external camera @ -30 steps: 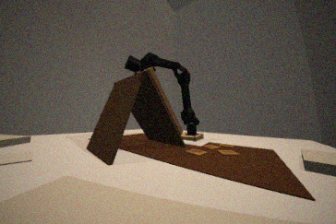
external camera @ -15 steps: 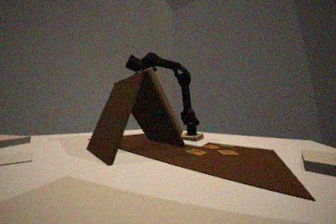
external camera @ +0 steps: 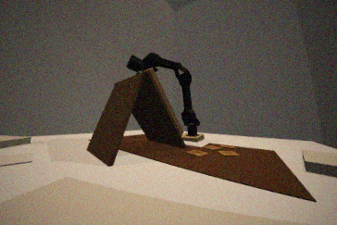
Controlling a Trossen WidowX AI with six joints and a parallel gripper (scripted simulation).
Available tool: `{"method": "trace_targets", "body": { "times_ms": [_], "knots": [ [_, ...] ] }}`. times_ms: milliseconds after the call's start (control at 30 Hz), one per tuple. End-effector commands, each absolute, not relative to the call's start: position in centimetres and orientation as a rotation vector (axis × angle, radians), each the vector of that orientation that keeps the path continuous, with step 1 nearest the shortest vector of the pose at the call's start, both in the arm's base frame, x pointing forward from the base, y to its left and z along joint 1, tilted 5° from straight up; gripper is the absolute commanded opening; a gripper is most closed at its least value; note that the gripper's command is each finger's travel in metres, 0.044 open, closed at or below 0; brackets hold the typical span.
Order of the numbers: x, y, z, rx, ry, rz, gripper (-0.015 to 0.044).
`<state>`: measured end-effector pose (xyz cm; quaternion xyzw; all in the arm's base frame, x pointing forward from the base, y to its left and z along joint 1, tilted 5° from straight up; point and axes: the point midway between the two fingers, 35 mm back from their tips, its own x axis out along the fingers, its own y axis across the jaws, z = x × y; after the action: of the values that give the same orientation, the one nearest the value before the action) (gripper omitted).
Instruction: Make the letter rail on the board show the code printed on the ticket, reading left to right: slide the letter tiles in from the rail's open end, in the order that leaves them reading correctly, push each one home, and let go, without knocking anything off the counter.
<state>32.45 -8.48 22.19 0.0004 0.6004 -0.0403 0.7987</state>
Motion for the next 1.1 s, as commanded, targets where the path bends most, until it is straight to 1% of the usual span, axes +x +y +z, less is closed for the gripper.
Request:
{"method": "trace_targets", "body": {
  "times_ms": [0, 500, 1067],
  "knots": [
    [32.5, -8.3, 22.0, 0.005, 1.290, -0.089, 0.0000],
    [32.5, -7.9, 22.0, 0.005, 1.290, -0.089, 0.0000],
    [30.5, -7.9, 23.4, 0.005, 1.292, -0.089, 0.0000]
  ]
}}
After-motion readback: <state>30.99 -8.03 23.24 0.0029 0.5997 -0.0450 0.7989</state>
